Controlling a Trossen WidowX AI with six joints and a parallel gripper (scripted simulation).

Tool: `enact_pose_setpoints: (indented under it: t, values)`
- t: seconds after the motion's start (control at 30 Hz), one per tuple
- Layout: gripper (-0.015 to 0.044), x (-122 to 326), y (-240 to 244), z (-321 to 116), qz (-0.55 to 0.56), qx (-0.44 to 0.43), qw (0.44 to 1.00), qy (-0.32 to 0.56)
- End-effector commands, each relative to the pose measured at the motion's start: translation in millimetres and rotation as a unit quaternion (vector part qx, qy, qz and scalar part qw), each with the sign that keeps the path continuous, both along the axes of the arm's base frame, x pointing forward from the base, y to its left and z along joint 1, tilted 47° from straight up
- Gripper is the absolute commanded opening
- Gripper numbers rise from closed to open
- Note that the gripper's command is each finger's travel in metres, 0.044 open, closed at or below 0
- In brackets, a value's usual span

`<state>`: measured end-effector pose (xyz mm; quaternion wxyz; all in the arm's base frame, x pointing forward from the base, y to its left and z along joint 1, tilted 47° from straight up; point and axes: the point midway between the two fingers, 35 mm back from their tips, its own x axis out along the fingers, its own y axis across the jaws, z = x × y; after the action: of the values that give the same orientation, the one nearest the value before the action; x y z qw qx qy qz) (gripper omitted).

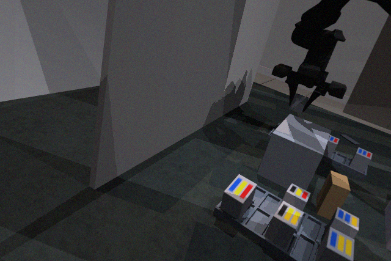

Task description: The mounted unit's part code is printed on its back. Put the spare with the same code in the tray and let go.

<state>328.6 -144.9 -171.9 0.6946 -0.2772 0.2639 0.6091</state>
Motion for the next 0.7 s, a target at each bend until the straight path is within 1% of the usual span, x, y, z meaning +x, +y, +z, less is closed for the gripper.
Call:
enact_pose_setpoints:
  t: [0.0, 0.67]
  values:
    - [0.0, -2.9, 8.2, -7.1, -0.003, 0.007, 1.0, 0.006]
    - [0.0, -2.0, 28.1, -24.0, -0.003, 0.009, 1.0, 0.006]
